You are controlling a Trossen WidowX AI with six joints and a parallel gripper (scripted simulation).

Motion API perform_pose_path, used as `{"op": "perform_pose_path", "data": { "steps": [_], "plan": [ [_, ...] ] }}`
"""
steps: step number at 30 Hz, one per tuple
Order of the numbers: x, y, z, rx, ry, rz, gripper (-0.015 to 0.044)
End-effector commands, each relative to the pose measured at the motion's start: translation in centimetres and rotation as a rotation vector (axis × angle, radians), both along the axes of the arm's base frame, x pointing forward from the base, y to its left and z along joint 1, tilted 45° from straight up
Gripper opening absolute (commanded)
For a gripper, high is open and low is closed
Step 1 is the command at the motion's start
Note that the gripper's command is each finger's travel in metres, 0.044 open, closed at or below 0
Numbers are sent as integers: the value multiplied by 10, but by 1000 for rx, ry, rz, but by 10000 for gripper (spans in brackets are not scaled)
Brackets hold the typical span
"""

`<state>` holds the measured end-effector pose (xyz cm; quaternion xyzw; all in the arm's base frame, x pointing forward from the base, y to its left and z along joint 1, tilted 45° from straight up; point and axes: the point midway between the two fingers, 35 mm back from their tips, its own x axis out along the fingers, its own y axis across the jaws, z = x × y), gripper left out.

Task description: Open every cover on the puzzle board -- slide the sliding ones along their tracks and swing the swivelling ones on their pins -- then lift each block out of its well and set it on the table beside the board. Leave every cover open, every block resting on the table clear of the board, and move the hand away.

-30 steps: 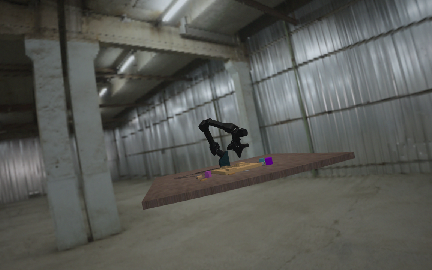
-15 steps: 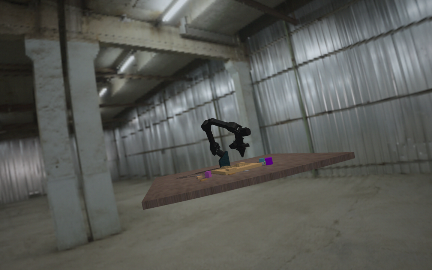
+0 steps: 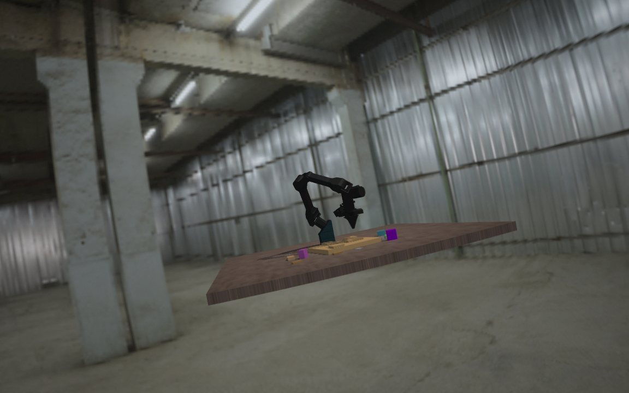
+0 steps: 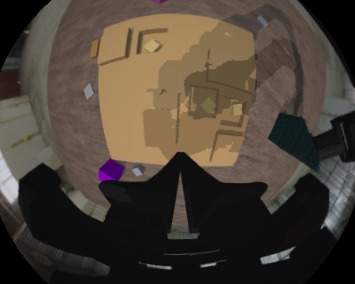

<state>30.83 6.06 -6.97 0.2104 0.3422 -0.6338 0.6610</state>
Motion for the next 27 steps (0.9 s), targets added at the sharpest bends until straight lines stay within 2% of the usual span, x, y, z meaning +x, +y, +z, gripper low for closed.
{"op": "perform_pose_path", "data": {
  "steps": [1,27],
  "plan": [
    [-1,-1,-1,2,1,-3,0],
    [-1,-18,-20,1,1,-3,0]
  ]
}}
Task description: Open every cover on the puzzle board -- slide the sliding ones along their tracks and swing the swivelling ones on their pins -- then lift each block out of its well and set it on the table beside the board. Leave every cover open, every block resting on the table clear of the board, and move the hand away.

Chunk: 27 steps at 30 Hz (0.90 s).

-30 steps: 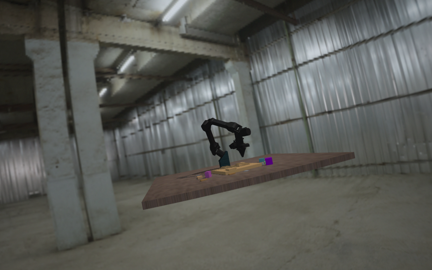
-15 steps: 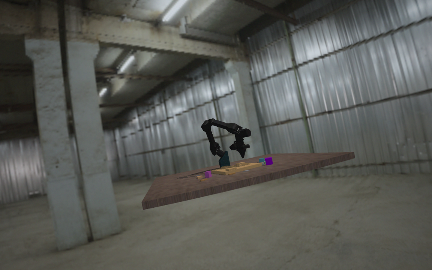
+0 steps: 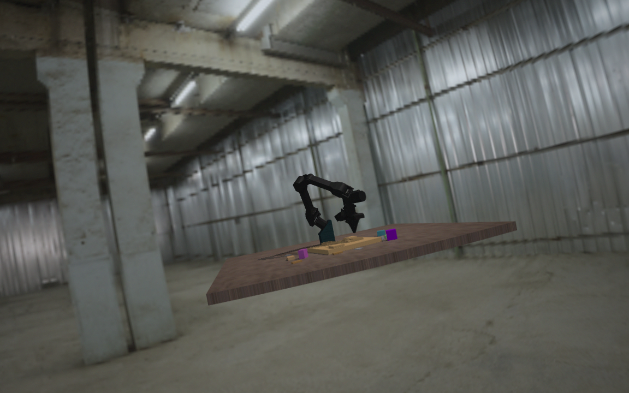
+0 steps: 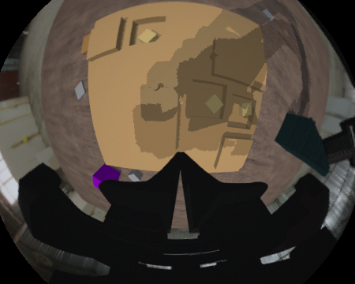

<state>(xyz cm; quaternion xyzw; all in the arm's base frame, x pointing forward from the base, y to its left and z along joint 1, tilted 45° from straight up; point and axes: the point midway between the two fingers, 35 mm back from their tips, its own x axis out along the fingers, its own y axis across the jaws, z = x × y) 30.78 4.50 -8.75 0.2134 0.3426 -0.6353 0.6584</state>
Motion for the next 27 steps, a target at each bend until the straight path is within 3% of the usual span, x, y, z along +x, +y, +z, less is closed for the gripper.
{"op": "perform_pose_path", "data": {
  "steps": [1,27],
  "plan": [
    [0,-3,-3,-3,2,5,0],
    [-3,-21,-22,-6,2,4,0]
  ]
}}
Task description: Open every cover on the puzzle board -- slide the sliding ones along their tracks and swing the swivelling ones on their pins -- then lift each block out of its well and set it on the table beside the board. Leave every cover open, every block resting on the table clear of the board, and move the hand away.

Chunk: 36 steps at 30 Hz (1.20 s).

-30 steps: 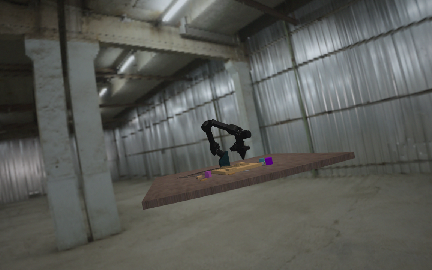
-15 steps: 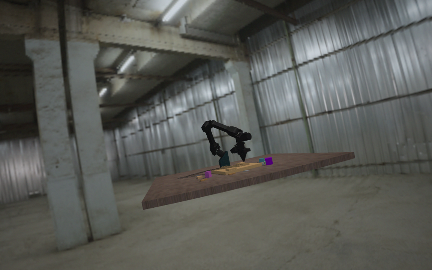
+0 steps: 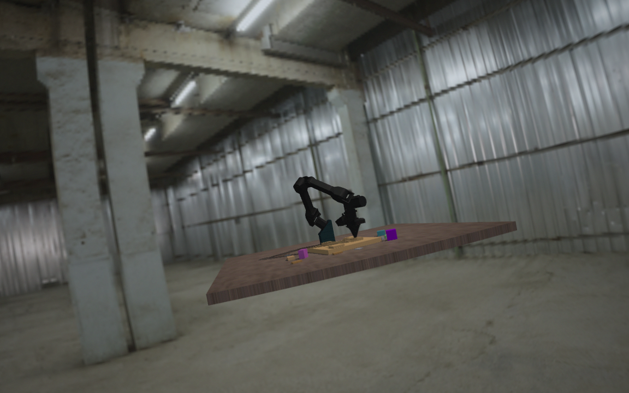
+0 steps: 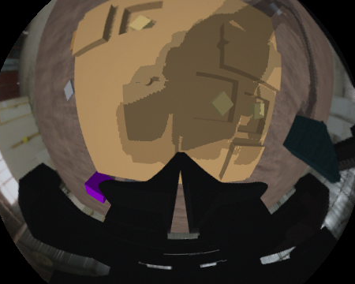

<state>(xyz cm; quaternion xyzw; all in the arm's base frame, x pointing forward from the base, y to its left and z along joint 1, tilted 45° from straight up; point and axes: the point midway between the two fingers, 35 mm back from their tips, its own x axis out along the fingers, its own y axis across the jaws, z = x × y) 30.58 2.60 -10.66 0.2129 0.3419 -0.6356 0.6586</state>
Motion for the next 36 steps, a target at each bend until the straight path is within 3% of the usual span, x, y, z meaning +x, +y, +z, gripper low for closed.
{"op": "perform_pose_path", "data": {
  "steps": [1,36],
  "plan": [
    [-1,-3,-3,-4,2,4,0],
    [32,3,-15,-4,-1,4,0]
  ]
}}
